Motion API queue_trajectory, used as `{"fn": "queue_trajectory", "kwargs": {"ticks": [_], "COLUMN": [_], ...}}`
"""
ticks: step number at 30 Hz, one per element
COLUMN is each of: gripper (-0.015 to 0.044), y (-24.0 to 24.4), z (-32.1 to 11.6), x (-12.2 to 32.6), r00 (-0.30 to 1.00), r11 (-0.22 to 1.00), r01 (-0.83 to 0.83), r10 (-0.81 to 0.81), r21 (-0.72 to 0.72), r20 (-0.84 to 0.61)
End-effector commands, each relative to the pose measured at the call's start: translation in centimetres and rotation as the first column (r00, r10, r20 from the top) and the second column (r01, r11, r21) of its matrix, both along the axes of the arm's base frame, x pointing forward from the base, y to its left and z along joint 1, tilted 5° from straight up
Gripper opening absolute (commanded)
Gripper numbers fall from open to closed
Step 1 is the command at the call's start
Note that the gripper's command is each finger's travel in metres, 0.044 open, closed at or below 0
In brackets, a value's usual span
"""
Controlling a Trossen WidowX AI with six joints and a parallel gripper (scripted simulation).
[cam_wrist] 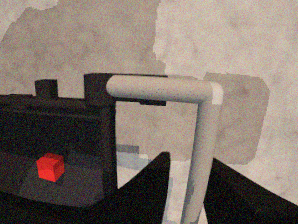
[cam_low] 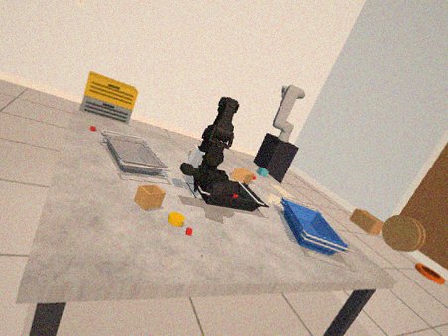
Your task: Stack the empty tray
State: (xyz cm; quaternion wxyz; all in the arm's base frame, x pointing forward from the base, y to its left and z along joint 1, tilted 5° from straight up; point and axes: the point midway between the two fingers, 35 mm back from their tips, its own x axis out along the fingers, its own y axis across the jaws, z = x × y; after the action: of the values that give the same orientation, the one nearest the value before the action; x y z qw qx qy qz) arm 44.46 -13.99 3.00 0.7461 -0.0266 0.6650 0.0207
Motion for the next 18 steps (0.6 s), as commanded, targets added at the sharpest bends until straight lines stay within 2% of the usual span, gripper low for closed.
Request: {"fn": "queue_trajectory", "kwargs": {"ticks": [1,9,18], "gripper": [0.008,0.008,0.008], "y": [0.7,2.9,5.9], "z": [1.5,3.1,2.5], "x": [-0.1,-0.5,-0.6], "r00": [1.0,1.0,1.0], "r11": [1.0,1.0,1.0], "r01": [0.001,0.001,0.001], "r10": [-0.001,-0.001,-0.001], "r21": [-0.007,-0.005,-0.002], "r20": [0.007,0.007,0.007]}}
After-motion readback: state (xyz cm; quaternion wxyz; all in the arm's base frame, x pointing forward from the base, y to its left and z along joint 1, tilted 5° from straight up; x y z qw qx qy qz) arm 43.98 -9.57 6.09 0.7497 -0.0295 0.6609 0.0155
